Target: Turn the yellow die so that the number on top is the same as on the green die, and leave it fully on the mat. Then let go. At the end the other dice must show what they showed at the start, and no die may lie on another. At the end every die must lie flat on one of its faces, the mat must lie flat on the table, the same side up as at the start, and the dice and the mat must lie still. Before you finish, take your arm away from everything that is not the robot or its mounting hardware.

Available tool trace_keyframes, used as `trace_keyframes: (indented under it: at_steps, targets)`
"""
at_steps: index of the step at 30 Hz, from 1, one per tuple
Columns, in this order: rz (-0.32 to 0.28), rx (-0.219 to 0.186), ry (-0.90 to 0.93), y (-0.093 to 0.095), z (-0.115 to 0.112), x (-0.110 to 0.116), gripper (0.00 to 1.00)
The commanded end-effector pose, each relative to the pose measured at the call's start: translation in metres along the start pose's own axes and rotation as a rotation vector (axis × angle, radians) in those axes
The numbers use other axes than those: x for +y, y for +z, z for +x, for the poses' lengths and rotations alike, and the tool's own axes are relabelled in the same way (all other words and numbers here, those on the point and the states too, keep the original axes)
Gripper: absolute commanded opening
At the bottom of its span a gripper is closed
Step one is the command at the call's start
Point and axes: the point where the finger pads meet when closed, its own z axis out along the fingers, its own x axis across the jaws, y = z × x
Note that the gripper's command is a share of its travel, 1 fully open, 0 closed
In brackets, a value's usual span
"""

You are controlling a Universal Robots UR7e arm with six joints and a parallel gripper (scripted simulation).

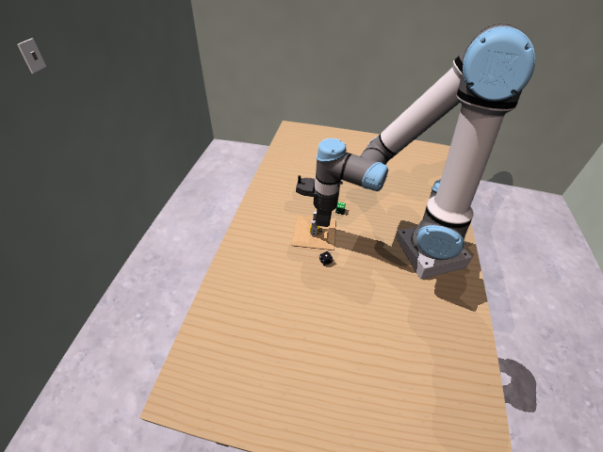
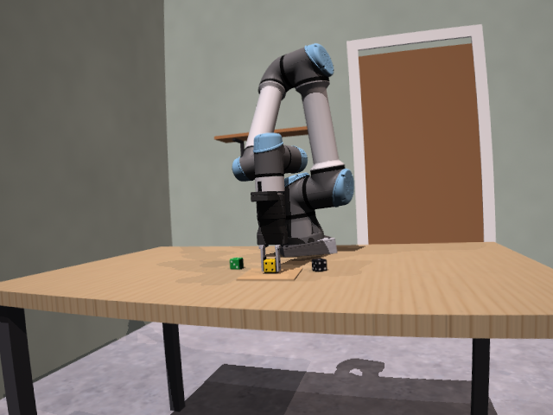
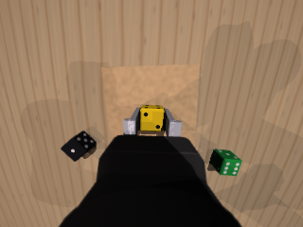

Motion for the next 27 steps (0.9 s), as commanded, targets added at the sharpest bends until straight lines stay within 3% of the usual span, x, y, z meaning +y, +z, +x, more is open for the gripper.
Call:
trace_keyframes:
  at_steps: [1,27]
  targets:
    - [0.001,0.000,0.000,-0.0003,0.0001,-0.0004,0.57]
    - [0.001,0.000,0.000,0.0029,0.0001,-0.0004,0.57]
